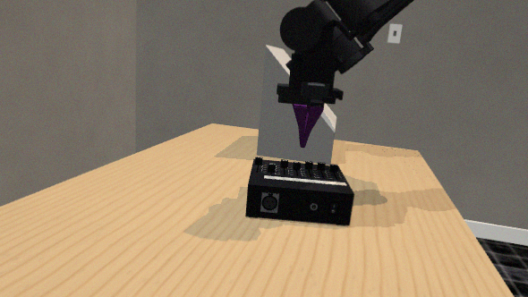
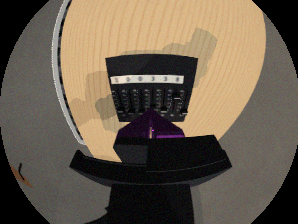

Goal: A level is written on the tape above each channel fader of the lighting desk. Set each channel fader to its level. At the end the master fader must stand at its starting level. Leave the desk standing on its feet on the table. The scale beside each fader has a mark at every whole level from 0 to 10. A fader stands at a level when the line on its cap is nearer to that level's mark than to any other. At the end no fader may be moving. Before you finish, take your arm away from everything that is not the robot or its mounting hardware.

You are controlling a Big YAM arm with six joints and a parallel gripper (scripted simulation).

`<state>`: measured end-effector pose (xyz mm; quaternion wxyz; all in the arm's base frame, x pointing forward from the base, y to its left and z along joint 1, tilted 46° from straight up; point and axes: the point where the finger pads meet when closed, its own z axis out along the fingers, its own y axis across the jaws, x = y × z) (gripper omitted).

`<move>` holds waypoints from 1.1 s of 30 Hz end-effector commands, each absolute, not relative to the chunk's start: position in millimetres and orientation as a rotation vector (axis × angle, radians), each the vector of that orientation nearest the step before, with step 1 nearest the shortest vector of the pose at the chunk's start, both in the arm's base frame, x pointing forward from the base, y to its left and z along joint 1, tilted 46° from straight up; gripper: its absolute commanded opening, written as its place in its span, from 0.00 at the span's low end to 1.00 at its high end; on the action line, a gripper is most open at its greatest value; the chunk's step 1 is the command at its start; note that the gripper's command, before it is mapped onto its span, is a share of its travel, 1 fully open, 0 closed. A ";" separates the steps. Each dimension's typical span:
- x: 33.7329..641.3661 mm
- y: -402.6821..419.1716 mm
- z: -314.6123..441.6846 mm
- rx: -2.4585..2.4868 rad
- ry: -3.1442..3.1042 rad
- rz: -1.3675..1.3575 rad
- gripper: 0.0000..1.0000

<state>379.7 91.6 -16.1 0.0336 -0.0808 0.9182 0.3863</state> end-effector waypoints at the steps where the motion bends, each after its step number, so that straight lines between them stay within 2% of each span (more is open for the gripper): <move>1: 392.8 82.4 -9.4 -0.248 2.800 1.169 0.00; 7: 393.0 82.3 -9.4 -0.242 2.801 1.170 0.00; 14: 353.0 77.5 -18.3 -0.247 2.788 1.157 0.00; 21: 367.3 75.4 -11.8 -0.264 2.760 1.139 0.00; 33: 351.5 77.5 -21.2 -0.232 2.800 1.171 0.00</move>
